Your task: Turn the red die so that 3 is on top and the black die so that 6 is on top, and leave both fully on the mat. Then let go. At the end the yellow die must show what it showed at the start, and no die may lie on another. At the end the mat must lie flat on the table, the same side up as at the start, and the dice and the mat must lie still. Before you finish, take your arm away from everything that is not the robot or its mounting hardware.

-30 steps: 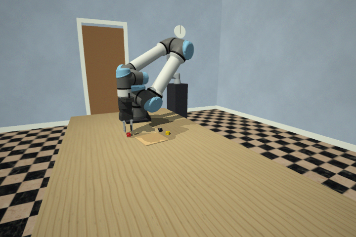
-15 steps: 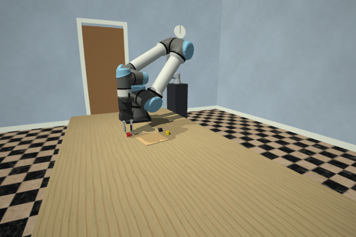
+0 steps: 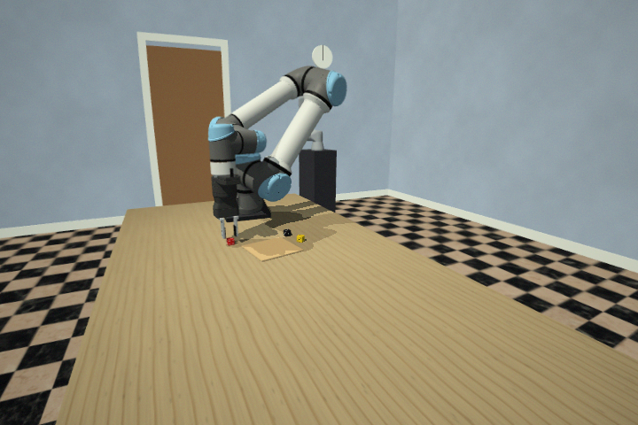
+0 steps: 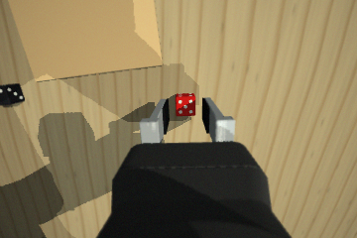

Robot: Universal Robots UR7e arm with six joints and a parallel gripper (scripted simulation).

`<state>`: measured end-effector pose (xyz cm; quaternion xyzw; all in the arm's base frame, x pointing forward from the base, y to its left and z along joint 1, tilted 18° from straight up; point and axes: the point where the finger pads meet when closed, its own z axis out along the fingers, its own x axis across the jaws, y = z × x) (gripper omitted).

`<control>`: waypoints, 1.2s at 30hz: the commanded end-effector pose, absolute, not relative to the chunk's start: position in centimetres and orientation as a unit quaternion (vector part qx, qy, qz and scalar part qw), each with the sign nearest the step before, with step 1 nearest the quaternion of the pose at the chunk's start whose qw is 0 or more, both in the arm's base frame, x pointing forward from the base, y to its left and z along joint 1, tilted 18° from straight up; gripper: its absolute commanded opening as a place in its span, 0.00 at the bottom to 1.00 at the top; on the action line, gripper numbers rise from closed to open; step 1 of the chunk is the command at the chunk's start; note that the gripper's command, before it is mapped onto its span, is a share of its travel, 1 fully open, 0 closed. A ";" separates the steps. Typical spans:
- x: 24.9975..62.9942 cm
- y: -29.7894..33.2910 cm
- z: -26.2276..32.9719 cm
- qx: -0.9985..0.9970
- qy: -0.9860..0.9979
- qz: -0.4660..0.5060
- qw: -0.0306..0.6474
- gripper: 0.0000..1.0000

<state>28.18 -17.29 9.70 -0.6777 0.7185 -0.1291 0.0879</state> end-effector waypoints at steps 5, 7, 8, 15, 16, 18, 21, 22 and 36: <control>28.5 -17.2 8.2 -0.678 0.719 -0.127 0.089 0.70; 28.6 -17.2 8.0 -0.678 0.719 -0.127 0.089 0.70; 28.6 -17.2 7.9 -0.678 0.719 -0.127 0.089 0.70; 28.7 -17.2 7.7 -0.678 0.719 -0.127 0.089 0.70; 28.7 -17.2 7.7 -0.678 0.719 -0.127 0.089 0.70; 28.7 -17.2 7.7 -0.678 0.719 -0.127 0.089 0.70; 28.7 -17.2 7.7 -0.678 0.719 -0.127 0.089 0.70; 28.7 -17.2 7.7 -0.678 0.719 -0.127 0.089 0.70; 28.7 -17.2 7.7 -0.678 0.719 -0.127 0.089 0.70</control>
